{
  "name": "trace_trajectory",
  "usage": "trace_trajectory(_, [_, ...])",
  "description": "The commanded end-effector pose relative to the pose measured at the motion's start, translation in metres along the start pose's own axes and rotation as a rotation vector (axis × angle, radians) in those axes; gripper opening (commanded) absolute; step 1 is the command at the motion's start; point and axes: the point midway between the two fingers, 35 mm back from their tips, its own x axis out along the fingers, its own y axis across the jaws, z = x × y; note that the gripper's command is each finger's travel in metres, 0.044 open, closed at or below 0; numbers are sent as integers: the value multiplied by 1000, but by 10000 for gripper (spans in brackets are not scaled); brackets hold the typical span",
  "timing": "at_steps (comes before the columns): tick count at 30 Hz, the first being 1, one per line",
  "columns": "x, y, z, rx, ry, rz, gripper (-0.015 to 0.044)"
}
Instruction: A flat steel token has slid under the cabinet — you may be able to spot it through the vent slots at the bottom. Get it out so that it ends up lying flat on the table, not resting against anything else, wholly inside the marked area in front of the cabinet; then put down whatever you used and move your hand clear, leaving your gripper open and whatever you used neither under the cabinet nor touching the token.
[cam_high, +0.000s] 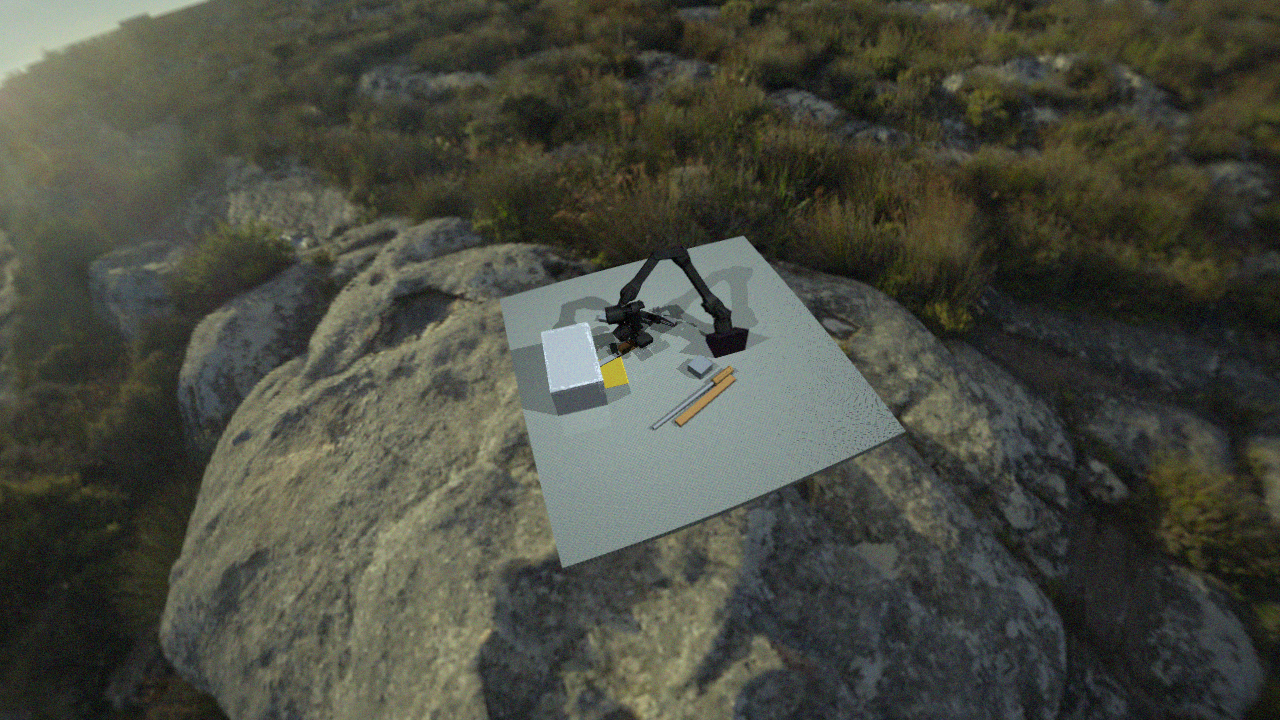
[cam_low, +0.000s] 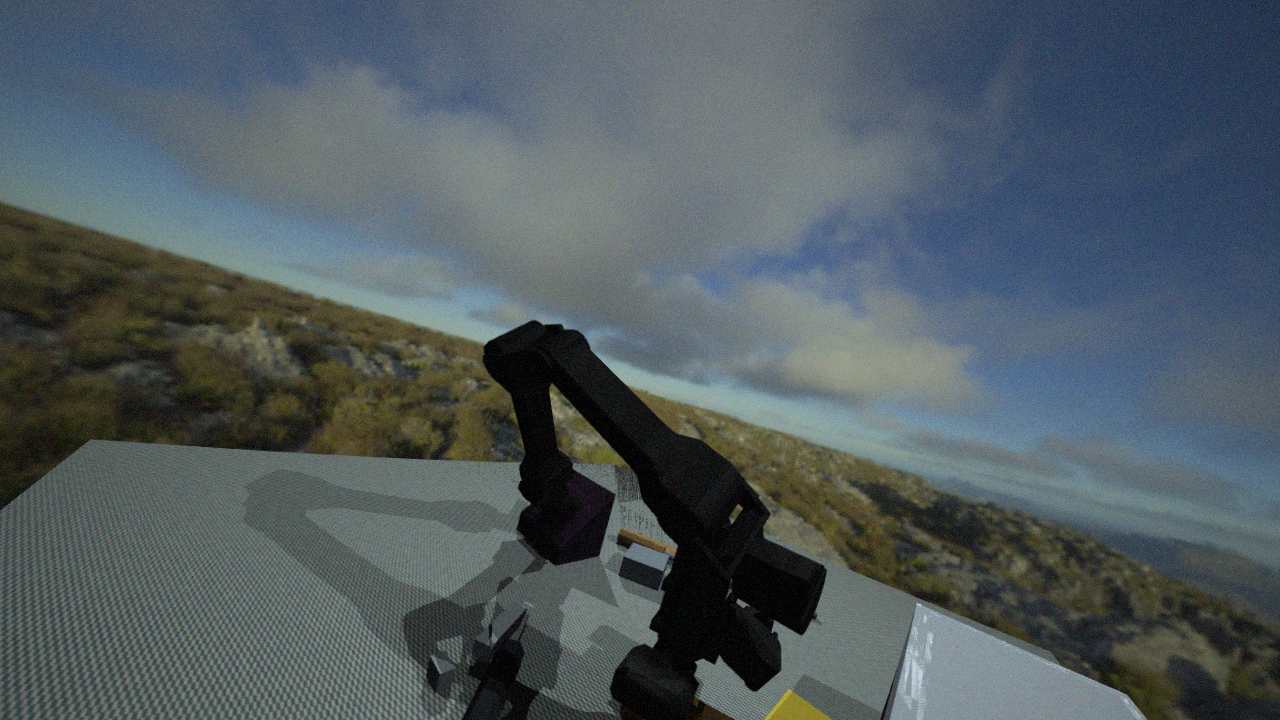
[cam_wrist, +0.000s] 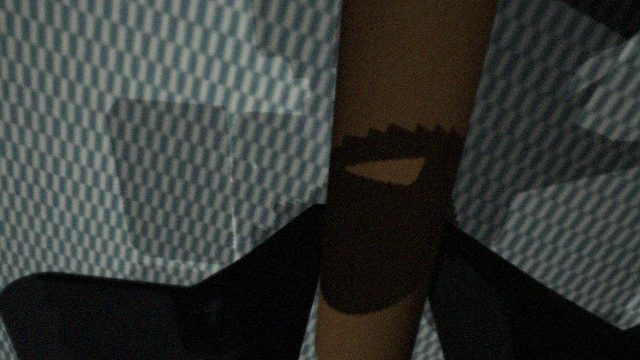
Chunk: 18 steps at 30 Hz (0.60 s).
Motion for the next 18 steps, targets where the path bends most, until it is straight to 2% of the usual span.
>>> trace_trajectory(1, [0, -1, 7, 6, -1, -3, 0])
trace_trajectory(18, [-1, -1, 24, 7, -2, -3, 0])
